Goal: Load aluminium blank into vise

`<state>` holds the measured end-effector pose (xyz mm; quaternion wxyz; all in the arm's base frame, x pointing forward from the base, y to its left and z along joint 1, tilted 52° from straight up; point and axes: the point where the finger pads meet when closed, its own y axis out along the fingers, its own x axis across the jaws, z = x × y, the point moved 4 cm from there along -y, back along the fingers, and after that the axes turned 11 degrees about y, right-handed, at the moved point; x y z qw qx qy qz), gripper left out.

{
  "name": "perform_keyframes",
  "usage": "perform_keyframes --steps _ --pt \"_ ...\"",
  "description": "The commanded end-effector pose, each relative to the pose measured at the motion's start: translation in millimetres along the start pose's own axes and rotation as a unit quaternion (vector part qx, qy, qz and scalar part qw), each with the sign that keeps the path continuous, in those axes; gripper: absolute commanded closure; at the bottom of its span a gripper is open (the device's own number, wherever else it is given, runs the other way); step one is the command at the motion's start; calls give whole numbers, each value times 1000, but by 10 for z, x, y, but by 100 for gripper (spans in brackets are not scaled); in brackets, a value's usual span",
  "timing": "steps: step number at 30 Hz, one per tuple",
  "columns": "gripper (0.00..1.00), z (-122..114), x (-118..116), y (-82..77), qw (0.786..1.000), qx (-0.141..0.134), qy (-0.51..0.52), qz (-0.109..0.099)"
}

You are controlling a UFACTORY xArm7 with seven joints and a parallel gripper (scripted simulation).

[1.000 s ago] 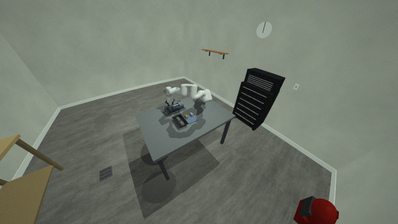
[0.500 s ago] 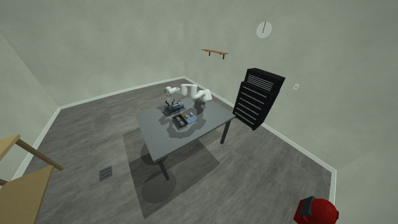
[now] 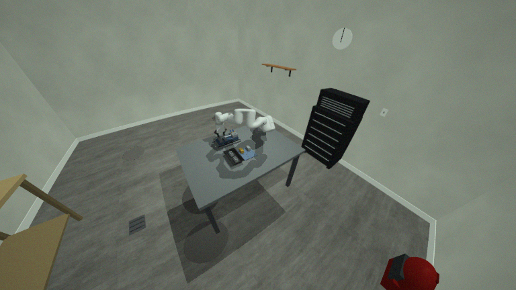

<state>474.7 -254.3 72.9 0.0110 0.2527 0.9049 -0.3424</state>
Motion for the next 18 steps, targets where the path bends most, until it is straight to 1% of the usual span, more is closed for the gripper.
perform_keyframes --steps 1,7,9,18 --pt "31 10 -9 -42 1000 2 0 2" --pt "31 9 -9 -126 1000 2 0 2" --pt "31 9 -9 -126 1000 2 0 2" --pt "31 9 -8 -375 1000 2 0 2"
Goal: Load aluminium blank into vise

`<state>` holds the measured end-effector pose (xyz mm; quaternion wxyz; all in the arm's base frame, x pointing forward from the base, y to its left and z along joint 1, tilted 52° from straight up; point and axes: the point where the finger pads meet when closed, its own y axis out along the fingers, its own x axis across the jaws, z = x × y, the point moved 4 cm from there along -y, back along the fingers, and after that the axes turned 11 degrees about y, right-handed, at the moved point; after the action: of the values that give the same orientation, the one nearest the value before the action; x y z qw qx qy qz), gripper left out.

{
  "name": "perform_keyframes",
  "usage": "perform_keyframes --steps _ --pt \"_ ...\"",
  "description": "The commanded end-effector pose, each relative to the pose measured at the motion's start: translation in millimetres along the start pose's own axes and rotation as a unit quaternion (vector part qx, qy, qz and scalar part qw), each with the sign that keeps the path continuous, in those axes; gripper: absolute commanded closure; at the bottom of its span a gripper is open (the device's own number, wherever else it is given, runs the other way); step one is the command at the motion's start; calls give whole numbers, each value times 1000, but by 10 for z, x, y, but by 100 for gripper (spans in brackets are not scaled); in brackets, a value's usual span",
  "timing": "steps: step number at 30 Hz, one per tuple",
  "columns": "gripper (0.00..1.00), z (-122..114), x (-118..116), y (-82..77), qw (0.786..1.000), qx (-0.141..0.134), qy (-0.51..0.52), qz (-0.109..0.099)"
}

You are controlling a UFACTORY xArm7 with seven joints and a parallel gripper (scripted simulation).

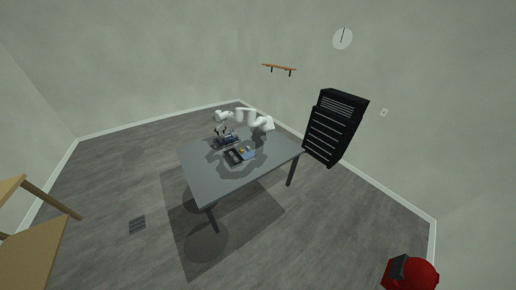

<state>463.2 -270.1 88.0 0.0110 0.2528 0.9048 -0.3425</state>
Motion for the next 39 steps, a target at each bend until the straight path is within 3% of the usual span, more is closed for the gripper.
perform_keyframes --steps 1,16,28,29,39 --pt "31 8 -7 -161 1000 2 0 2" --pt "31 7 -6 -491 1000 2 0 2" --pt "31 7 -6 -546 1000 2 0 2" --pt "100 7 -6 -546 1000 2 0 2" --pt "100 7 -6 -546 1000 2 0 2"
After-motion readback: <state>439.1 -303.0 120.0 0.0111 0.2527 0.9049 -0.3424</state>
